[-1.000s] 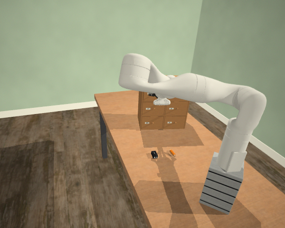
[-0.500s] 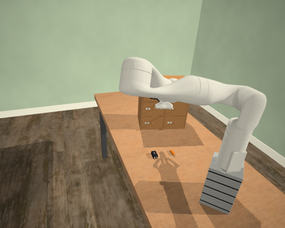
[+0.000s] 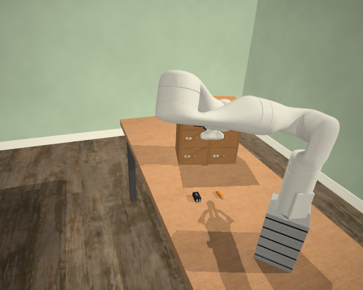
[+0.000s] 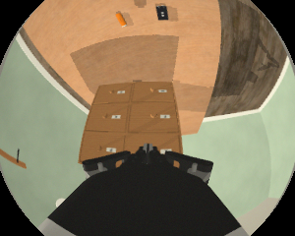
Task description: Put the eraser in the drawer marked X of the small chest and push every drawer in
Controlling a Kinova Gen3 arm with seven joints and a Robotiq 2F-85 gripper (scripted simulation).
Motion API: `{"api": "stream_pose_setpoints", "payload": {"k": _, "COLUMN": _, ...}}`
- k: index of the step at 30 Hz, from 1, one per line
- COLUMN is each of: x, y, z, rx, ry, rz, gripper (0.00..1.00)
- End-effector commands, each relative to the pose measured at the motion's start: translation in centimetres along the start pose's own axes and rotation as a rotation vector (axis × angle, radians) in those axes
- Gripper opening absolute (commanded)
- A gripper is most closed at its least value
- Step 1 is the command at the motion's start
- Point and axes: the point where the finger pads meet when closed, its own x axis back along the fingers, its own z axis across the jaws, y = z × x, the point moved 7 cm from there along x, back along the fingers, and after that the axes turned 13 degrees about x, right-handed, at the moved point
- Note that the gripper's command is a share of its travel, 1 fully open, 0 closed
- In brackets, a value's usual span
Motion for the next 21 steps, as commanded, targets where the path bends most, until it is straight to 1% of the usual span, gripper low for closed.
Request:
{"api": "stream_pose_setpoints", "payload": {"k": 1, "x": 1.51, "y": -0.01, "z": 0.85, "rx": 0.003, "ry": 0.021, "rz": -0.005, "gripper": 0.00}}
{"api": "stream_pose_setpoints", "payload": {"k": 13, "x": 1.73, "y": 0.01, "z": 0.84, "rx": 0.003, "ry": 0.022, "rz": -0.001, "gripper": 0.00}}
{"api": "stream_pose_setpoints", "payload": {"k": 21, "x": 2.04, "y": 0.31, "z": 0.77, "rx": 0.003, "ry": 0.028, "rz": 0.027, "gripper": 0.00}}
